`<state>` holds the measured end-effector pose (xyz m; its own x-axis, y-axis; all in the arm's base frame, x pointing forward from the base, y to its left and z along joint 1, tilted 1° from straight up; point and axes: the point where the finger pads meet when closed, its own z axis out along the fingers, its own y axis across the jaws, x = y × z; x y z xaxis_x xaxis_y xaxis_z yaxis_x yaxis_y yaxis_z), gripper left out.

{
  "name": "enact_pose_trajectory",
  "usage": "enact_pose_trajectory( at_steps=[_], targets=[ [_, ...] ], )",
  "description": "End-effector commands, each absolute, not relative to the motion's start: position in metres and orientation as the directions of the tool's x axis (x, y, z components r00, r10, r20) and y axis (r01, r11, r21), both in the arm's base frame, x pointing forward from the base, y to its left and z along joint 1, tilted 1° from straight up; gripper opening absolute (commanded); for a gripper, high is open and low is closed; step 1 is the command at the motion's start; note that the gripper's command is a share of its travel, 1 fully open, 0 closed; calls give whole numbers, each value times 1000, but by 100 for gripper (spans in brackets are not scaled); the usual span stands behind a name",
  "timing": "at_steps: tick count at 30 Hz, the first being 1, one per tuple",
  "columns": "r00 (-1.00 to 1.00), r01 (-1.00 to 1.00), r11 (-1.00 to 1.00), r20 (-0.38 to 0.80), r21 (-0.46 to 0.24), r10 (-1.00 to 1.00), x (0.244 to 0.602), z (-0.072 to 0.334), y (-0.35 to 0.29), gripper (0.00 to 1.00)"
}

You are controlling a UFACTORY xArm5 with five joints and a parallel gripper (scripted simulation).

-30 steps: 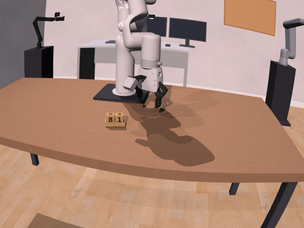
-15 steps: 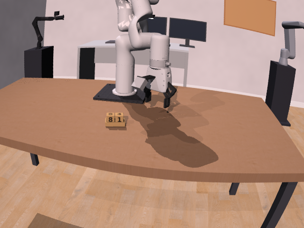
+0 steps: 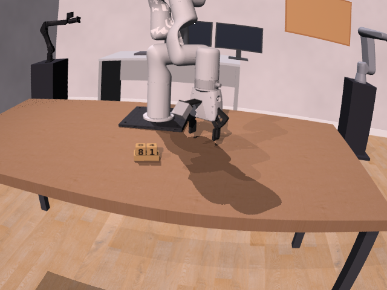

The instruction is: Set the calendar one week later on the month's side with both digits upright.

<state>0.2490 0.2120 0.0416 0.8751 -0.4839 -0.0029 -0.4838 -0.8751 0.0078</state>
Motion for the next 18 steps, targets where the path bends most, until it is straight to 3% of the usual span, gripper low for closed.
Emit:
enact_pose_trajectory(
  at_steps=[1,18],
  targets=[
    [875,-484,-875,-2,5,-484,250,30,213,100],
    [875,-484,-875,-2,5,-484,250,24,213,100]
  ],
)
